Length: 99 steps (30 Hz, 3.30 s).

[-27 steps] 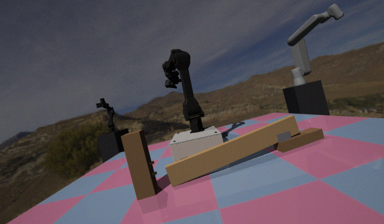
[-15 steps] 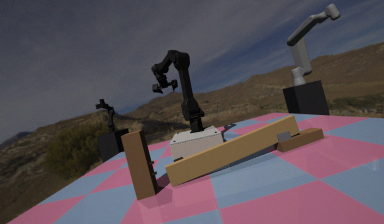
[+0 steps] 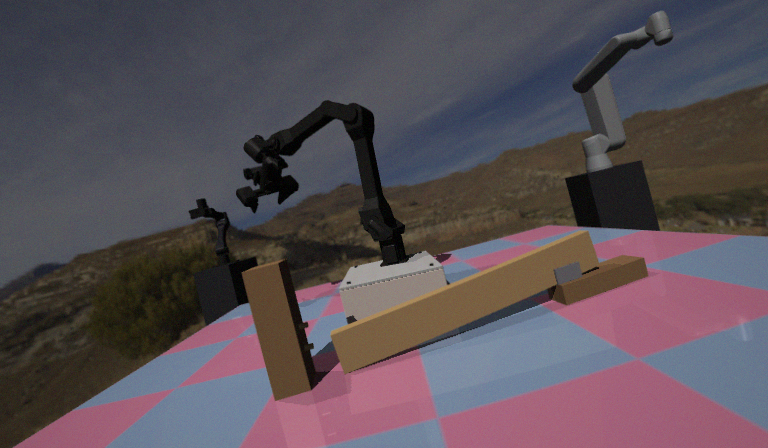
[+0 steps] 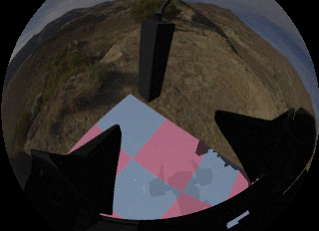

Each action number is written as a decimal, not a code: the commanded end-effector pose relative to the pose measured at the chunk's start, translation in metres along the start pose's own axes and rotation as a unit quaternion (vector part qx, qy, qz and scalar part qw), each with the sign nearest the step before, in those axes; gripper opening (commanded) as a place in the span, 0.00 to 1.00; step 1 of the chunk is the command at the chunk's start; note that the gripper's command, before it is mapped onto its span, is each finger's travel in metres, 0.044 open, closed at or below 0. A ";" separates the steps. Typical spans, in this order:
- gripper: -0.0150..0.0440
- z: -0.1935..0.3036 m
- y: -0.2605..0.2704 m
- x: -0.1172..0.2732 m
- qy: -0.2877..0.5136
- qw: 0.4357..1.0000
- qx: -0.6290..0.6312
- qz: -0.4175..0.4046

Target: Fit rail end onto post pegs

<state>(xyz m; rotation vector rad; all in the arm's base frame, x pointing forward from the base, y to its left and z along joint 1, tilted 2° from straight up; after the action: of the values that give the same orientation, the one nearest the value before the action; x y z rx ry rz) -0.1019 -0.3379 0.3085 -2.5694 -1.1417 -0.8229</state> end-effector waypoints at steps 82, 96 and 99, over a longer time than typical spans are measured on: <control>1.00 0.449 0.046 0.306 -0.174 -0.348 0.802 -0.453; 1.00 0.469 0.045 0.294 -0.174 -0.348 0.802 -0.453; 1.00 0.472 0.045 0.292 -0.174 -0.348 0.802 -0.453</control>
<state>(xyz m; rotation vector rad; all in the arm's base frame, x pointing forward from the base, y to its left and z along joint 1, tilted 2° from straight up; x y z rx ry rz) 0.2819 0.0006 0.0929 -2.3960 2.3467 -2.3934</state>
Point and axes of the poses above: the point midway between the two fingers, 35 mm back from their tips, its own x axis back along the fingers, its own y axis across the jaws, z = x × y, the point moved 10 cm from there along x, back along the fingers, and after that the axes turned 14 degrees about -x, right-handed, at the moved point
